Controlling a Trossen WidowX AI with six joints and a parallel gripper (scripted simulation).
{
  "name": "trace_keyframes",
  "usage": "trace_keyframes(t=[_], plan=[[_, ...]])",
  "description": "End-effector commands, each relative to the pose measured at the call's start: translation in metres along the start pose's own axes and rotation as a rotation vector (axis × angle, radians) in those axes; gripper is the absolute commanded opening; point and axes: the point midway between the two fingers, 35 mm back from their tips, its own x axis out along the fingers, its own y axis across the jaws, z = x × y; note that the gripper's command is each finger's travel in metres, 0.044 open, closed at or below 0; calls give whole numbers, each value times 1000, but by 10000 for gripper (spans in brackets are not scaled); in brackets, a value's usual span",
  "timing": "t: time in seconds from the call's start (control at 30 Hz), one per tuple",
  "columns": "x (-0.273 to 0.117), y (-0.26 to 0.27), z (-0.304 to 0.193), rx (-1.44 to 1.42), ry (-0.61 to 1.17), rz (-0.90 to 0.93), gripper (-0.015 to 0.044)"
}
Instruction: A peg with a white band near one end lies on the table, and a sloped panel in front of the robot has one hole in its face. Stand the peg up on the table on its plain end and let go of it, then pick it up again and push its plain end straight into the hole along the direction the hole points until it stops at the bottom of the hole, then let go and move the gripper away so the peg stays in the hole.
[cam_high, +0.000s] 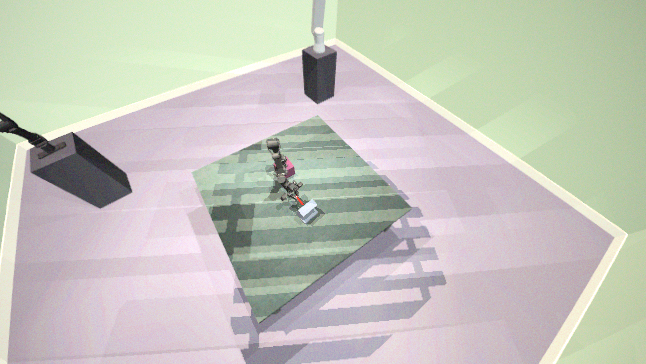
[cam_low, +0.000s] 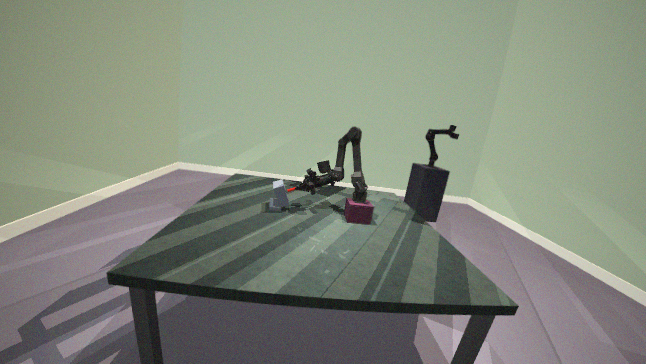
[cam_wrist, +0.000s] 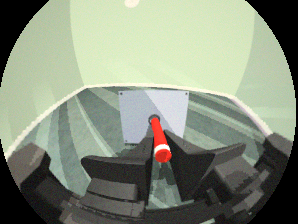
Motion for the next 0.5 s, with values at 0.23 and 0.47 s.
trace_keyframes(t=[0.23, 0.47], plan=[[7, 0, -1, -1, 0, 2, 0], [10, 0, -1, -1, -1, 2, 0]])
